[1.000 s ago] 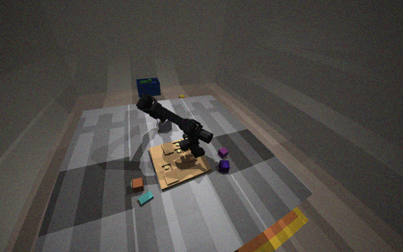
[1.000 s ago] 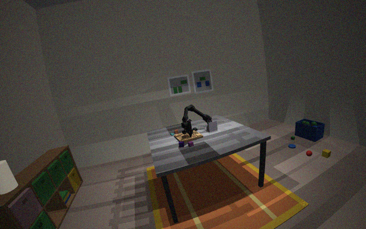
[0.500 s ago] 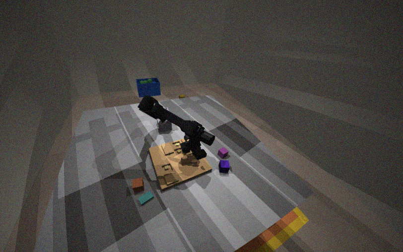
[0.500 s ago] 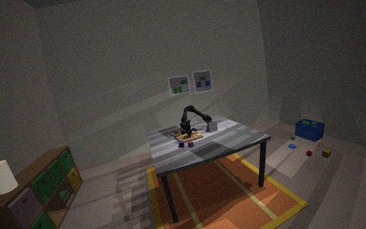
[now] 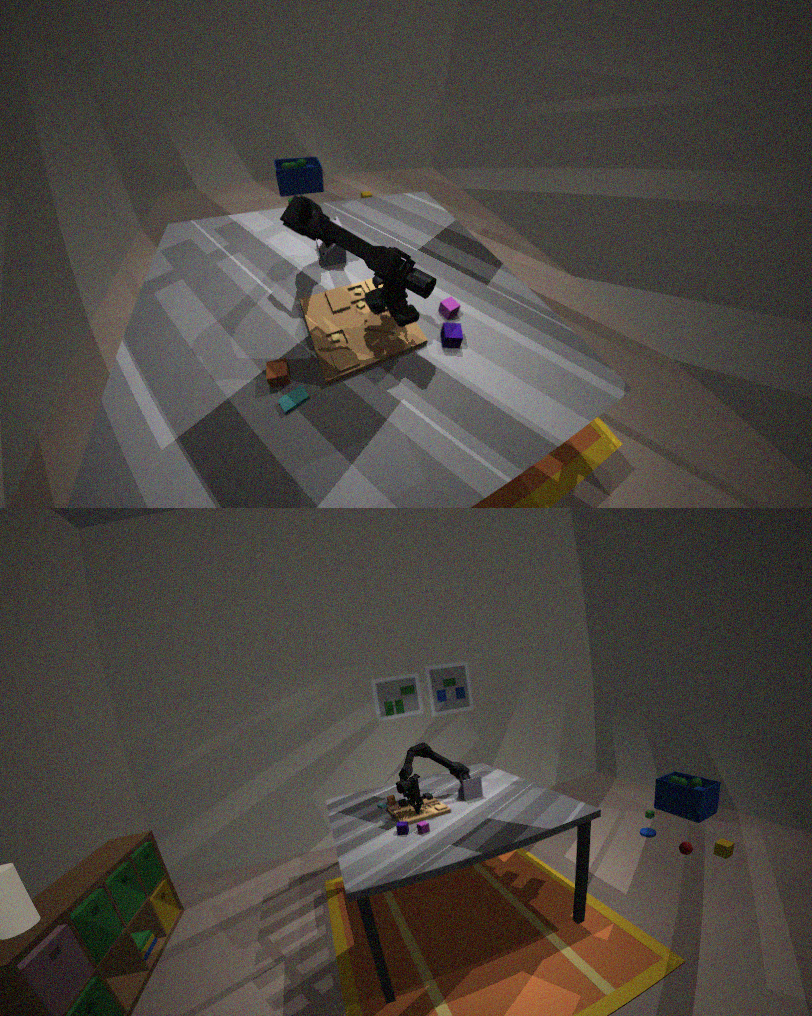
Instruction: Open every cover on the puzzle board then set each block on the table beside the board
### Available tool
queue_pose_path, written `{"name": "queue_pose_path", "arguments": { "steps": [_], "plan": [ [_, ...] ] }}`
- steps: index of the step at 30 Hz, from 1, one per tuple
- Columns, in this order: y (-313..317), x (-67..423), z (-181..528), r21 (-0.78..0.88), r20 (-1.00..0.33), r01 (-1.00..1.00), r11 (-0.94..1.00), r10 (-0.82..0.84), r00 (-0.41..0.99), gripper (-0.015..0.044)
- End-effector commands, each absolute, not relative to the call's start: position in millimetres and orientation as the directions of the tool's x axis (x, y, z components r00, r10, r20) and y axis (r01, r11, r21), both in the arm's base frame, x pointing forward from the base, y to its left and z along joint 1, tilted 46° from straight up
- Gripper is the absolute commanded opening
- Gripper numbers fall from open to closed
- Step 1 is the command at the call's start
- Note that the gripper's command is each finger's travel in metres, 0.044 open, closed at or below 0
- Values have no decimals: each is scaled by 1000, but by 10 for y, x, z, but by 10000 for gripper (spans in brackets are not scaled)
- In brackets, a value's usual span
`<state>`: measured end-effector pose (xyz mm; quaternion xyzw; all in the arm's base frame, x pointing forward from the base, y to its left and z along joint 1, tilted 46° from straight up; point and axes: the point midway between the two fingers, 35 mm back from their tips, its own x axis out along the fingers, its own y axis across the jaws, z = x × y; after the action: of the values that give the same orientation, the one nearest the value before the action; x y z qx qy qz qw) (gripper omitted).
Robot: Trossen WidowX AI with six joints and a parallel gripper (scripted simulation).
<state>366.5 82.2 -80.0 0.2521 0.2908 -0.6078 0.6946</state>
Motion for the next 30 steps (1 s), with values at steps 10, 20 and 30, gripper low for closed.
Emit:
{"name": "queue_pose_path", "arguments": {
  "steps": [10, 20, 30],
  "plan": [
    [806, 3830, -779, -4, -708, 991, 134, -700, 92, 0],
    [786, 3931, -745, -3, -708, 991, 135, -700, 93, 0],
    [761, 4034, -706, -3, -708, 991, 134, -700, 93, 0]
  ]
}}
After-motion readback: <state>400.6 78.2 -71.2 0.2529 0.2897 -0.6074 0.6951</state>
